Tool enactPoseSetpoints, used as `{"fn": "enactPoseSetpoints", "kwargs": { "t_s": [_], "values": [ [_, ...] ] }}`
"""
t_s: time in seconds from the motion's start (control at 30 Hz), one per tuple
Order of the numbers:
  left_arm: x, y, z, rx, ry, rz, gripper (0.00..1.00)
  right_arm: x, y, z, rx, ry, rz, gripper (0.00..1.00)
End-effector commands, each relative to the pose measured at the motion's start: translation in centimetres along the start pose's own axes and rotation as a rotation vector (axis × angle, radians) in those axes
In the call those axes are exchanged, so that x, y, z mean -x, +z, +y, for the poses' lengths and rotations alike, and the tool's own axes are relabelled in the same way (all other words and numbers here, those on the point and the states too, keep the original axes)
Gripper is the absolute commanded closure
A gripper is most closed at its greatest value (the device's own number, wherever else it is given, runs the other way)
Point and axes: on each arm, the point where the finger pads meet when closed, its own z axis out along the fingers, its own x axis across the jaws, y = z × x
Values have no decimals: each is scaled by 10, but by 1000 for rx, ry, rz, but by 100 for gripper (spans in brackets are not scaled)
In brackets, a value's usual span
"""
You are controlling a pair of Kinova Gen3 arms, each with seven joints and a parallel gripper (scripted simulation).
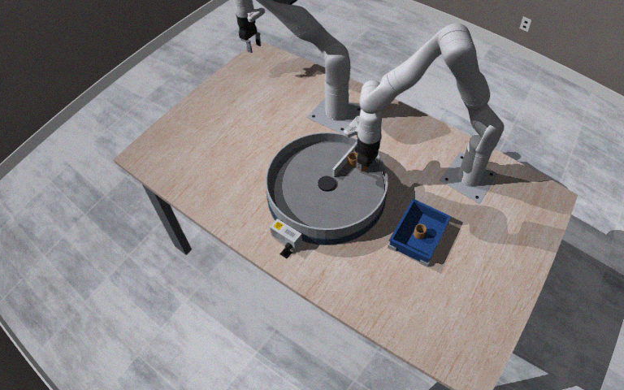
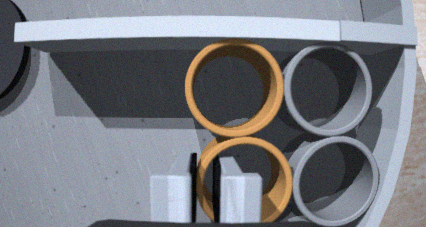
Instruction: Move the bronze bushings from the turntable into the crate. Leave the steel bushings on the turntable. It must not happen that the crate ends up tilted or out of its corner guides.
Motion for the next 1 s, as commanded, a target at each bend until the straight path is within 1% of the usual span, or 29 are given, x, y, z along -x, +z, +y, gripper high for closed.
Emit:
{"fn": "enactPoseSetpoints", "kwargs": {
  "t_s": [0.0,0.1,0.2,0.3,0.5,0.57,0.73,0.83,0.97],
  "values": [
    [0,-1,0,-1,0,-1,100,0,-1,0,2,0,0,0],
    [0,-2,0,-1,0,-1,100,0,-1,0,2,0,0,0],
    [0,-8,0,-1,0,-1,100,0,-1,0,2,0,0,0],
    [0,-19,0,-1,0,-1,100,0,-1,0,2,0,0,0],
    [0,-47,0,-1,0,-1,100,0,-1,0,2,0,0,0],
    [0,-47,0,-1,0,-1,100,0,-1,0,2,0,0,0],
    [0,-66,0,-1,0,-1,100,0,-1,0,2,0,0,0],
    [0,-72,0,-1,0,-1,100,0,-1,0,2,0,0,0],
    [0,-73,0,-1,0,-1,100,0,-1,0,2,0,0,0]
  ]
}}
